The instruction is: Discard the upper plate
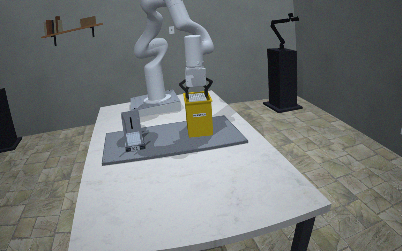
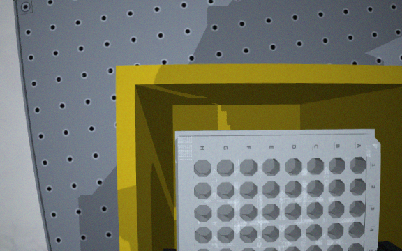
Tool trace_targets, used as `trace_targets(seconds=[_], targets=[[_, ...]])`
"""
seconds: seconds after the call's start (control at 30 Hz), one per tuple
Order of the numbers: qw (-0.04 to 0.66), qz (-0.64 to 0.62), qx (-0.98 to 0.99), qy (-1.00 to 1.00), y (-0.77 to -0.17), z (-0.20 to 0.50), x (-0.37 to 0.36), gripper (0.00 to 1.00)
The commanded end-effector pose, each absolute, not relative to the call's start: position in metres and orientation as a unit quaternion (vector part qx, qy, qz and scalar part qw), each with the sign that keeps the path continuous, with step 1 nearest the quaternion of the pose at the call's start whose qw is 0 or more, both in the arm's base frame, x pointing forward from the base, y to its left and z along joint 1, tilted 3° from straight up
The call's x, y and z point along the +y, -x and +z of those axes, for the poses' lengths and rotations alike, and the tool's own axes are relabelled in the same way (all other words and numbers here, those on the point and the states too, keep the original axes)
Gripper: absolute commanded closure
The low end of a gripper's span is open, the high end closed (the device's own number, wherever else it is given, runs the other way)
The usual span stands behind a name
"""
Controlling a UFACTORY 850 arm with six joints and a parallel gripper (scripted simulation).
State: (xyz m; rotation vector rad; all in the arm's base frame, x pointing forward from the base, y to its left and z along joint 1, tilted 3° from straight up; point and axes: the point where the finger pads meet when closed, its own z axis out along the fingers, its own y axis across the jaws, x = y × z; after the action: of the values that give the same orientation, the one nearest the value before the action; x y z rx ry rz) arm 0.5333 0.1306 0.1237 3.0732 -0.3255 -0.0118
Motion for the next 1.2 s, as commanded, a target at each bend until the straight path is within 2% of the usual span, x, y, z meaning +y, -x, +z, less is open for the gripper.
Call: trace_targets(seconds=[0.0,1.17], targets=[[0.025,-0.003,-0.105,-0.994,-0.5342,0.1238,0.1308,1.0],[0.025,-0.003,-0.105,-0.994,-0.5341,0.1186,0.1306,1.0]])
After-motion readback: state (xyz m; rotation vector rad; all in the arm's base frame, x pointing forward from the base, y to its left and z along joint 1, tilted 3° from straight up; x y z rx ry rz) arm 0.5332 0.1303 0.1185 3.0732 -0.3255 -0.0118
